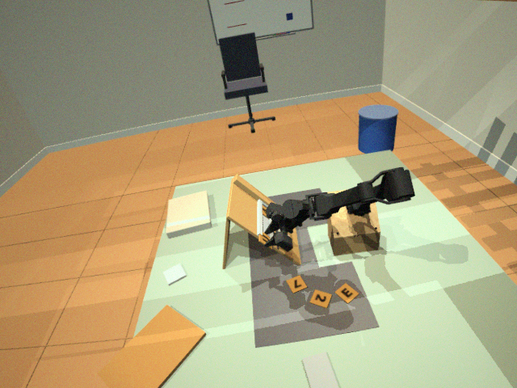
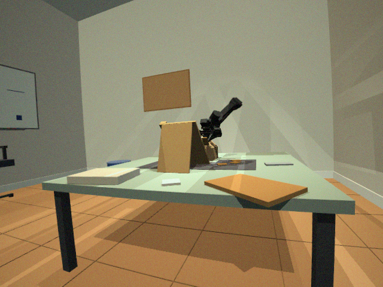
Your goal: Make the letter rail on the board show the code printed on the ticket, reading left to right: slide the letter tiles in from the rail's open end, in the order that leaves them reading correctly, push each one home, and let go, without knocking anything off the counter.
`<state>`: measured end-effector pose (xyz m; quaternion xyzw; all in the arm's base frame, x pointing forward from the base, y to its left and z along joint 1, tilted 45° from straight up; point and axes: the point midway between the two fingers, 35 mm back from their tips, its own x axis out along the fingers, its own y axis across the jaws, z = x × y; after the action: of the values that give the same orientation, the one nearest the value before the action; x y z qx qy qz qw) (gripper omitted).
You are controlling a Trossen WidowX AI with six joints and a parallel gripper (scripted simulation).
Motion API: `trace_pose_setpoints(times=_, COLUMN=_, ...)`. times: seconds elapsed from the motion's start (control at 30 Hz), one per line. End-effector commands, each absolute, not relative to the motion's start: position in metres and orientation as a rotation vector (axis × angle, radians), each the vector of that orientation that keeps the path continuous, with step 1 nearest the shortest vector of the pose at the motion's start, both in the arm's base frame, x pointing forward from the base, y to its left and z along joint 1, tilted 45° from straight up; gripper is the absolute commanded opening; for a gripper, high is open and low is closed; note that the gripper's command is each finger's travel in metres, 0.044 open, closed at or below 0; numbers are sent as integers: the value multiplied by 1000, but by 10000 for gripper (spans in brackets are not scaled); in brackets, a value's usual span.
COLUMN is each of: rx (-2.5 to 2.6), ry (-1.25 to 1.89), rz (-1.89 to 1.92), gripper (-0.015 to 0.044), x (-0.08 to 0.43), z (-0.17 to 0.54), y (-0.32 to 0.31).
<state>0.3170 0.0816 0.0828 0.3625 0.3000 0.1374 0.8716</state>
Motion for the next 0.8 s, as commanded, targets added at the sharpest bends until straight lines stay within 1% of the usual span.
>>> trace_pose_setpoints(times=0.0, rx=754, ry=638, rz=287, gripper=0, x=316, z=77, y=80)
trace_pose_setpoints(times=0.77, rx=753, ry=638, rz=287, gripper=0, x=316, z=69, y=72)
